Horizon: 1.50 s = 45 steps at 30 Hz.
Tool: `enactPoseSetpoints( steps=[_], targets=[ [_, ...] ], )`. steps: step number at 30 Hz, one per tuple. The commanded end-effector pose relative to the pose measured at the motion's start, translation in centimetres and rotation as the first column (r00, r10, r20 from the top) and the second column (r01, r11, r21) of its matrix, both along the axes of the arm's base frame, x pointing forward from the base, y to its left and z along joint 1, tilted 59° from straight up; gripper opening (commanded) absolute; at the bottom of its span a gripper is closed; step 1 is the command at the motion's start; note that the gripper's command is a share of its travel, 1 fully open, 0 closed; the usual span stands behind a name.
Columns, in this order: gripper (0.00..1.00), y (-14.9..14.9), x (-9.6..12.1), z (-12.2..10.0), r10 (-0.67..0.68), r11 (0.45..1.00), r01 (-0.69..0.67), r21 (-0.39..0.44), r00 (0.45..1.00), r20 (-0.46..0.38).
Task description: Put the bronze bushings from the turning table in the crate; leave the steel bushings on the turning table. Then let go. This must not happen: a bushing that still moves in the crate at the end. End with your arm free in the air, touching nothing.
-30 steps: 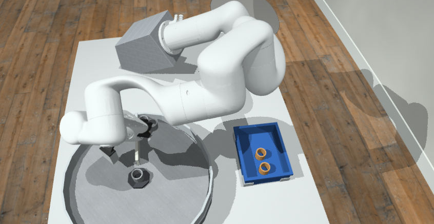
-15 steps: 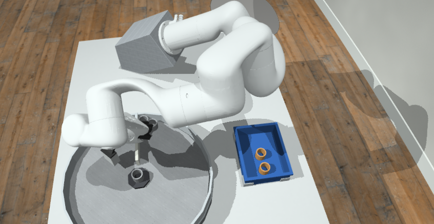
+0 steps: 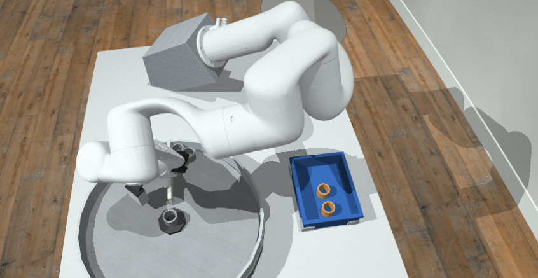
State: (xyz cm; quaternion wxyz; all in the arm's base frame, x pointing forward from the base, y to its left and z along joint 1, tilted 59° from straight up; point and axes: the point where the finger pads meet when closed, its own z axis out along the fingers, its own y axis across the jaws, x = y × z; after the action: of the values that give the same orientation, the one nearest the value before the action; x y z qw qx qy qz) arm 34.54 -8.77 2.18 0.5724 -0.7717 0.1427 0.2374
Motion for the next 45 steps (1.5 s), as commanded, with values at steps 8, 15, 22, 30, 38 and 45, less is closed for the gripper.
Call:
enactPoseSetpoints(
  steps=[8,15,22,30,38,45],
  targets=[
    [0.0,-0.23,-0.04,-0.03,-0.004,1.0,0.004,-0.004,1.0,0.0],
    [0.0,-0.23,-0.04,-0.03,-0.004,1.0,0.004,-0.004,1.0,0.0],
    [0.0,-0.23,-0.04,-0.03,-0.004,1.0,0.004,-0.004,1.0,0.0],
    [0.0,-0.23,-0.04,-0.03,-0.004,1.0,0.004,-0.004,1.0,0.0],
    [0.0,-0.23,-0.04,-0.02,-0.004,1.0,0.004,-0.004,1.0,0.0],
    [0.0,-1.22,-0.55,0.65,-0.004,1.0,0.004,-0.004,1.0,0.0]
  ],
)
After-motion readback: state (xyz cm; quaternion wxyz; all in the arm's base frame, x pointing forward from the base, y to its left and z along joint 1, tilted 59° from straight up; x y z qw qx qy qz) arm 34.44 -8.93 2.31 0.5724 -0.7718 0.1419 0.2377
